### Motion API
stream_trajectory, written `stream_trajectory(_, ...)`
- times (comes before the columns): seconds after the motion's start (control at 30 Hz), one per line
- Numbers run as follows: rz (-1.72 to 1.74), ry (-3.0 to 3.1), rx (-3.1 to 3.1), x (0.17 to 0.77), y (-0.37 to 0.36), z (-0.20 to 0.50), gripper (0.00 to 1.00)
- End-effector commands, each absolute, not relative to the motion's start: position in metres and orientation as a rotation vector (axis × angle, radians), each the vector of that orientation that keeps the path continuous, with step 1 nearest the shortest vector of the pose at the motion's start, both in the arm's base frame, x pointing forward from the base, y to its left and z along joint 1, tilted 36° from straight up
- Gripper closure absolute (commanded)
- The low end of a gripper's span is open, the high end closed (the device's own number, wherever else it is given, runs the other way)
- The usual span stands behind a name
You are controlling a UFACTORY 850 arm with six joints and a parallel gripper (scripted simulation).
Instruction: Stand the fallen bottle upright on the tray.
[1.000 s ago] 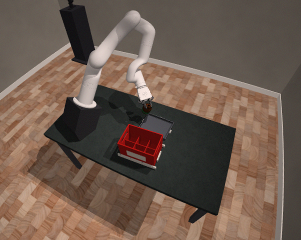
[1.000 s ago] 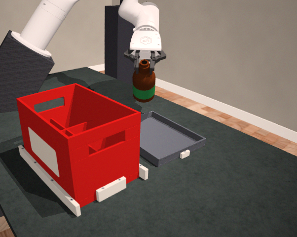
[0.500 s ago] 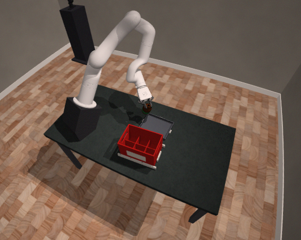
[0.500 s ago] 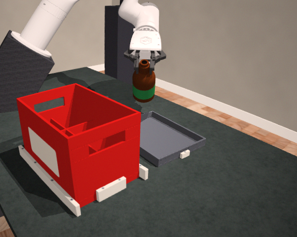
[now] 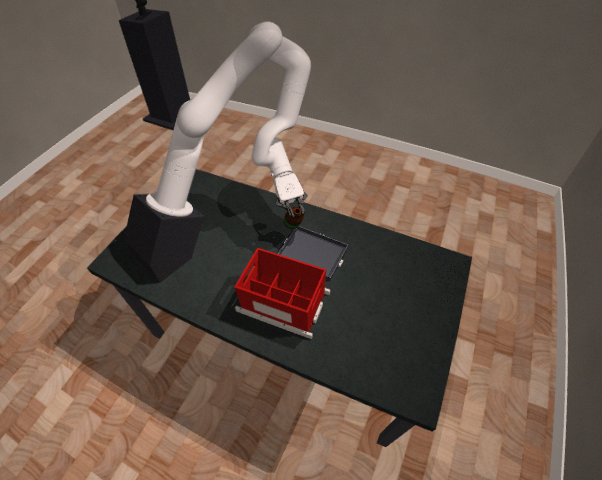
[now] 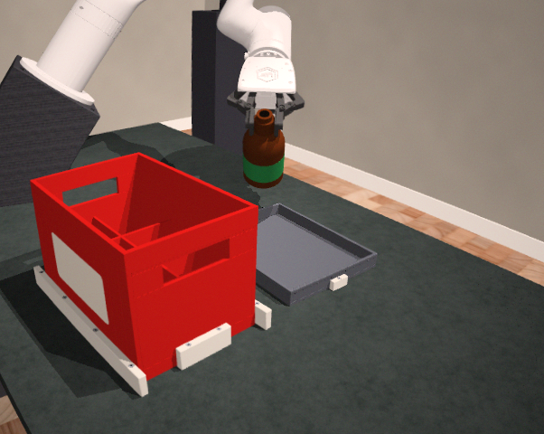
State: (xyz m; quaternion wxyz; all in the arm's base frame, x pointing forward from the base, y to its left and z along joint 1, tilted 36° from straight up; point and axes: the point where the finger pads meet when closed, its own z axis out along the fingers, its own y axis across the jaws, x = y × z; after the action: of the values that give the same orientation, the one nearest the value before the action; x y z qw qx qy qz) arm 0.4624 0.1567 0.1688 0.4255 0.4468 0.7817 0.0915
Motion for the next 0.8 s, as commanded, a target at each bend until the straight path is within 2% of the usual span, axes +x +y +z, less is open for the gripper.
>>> stream_trajectory(0.0,0.221,1.940,1.117,0.4629,0.1567,0.1690,1.00)
stream_trajectory(0.77,0.149,1.832,1.105,0.4623,0.1571,0.1692,1.00)
